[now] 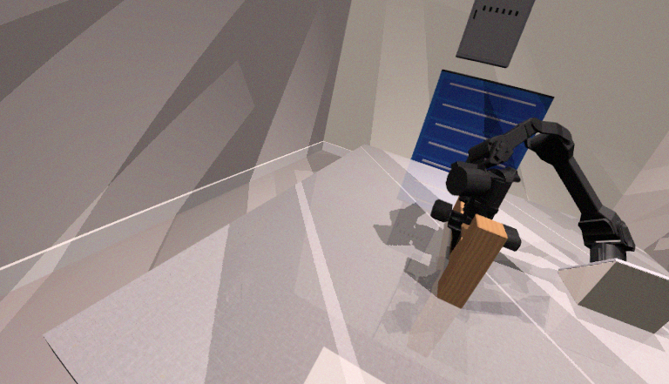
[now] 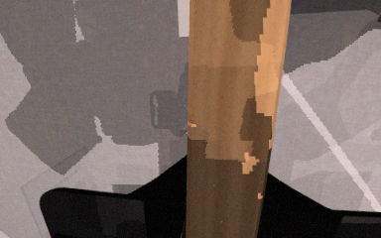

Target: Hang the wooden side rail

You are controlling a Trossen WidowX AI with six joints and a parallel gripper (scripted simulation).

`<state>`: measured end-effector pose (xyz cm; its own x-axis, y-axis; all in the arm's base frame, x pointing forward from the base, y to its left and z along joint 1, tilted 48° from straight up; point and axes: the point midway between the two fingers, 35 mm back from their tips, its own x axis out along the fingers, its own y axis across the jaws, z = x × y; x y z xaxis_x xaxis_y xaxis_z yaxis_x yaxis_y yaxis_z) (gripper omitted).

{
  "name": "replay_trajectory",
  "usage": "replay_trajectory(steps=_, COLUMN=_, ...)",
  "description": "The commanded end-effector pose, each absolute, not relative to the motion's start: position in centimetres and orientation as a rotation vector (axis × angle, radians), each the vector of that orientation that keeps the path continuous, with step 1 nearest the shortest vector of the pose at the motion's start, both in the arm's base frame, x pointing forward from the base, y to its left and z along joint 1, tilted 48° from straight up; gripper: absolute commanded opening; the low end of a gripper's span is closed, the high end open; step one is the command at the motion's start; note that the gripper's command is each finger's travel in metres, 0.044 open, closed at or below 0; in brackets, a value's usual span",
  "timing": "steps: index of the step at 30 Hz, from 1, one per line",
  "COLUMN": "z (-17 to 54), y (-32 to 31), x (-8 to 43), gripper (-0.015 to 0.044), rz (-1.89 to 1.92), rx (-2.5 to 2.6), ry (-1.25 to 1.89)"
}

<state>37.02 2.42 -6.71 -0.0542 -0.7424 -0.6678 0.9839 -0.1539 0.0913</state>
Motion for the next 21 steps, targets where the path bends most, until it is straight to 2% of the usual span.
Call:
replay_trajectory(steps=1, z=-6.79, y=2.92, x=37.06, gripper=0.0, rz=-1.593, rx=0.698, ry=0.466)
replay_trajectory(steps=21, z=-7.01, y=2.67, x=37.04, gripper=0.0, rz=-1.593, rx=0.697, ry=0.465)
